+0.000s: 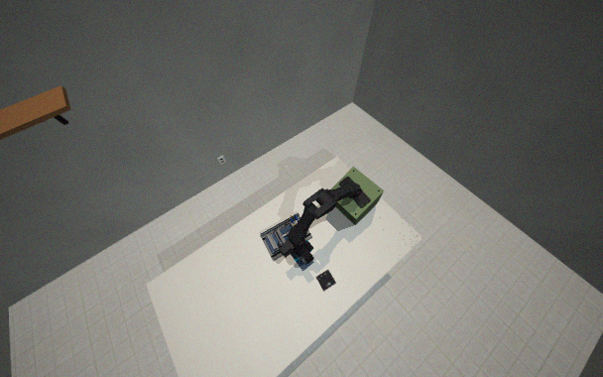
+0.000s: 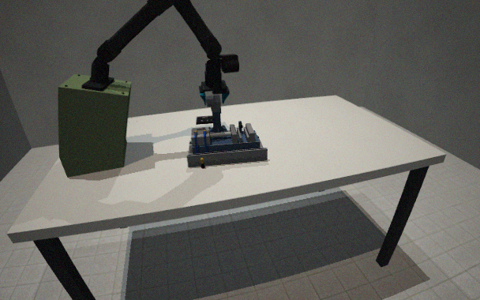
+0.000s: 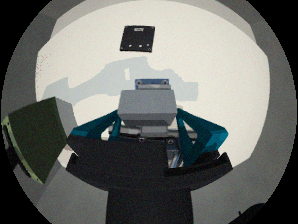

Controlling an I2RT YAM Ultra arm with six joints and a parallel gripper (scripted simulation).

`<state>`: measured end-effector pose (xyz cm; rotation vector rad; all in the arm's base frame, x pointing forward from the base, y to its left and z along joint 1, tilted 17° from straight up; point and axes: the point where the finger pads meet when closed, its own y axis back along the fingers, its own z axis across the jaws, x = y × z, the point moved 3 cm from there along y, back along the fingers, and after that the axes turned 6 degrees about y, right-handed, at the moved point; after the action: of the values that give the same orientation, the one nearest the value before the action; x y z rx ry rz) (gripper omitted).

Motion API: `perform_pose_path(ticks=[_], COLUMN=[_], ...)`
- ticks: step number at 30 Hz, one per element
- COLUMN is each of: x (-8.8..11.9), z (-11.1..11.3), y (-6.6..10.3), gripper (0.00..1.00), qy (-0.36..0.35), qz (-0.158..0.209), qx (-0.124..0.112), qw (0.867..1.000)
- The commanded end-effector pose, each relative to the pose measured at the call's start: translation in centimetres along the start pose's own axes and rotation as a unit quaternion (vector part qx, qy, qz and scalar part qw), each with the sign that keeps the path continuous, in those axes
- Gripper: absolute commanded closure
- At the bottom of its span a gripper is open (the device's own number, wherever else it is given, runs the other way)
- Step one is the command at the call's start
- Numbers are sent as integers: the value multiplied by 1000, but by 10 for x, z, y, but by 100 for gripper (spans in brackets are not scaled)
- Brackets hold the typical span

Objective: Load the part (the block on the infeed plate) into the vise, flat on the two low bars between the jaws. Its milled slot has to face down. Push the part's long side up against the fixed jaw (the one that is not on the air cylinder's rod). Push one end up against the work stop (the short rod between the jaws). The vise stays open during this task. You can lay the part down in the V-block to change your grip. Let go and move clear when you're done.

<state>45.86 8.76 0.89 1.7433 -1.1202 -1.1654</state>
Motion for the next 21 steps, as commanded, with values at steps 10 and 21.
perform_pose_path(ticks=[10,21], x=[-3,1], z=[-12,-8], y=[8,4], gripper=[19,19], qy=[12,8], qz=[-78,-120], qx=[27,22], qw=[997,992])
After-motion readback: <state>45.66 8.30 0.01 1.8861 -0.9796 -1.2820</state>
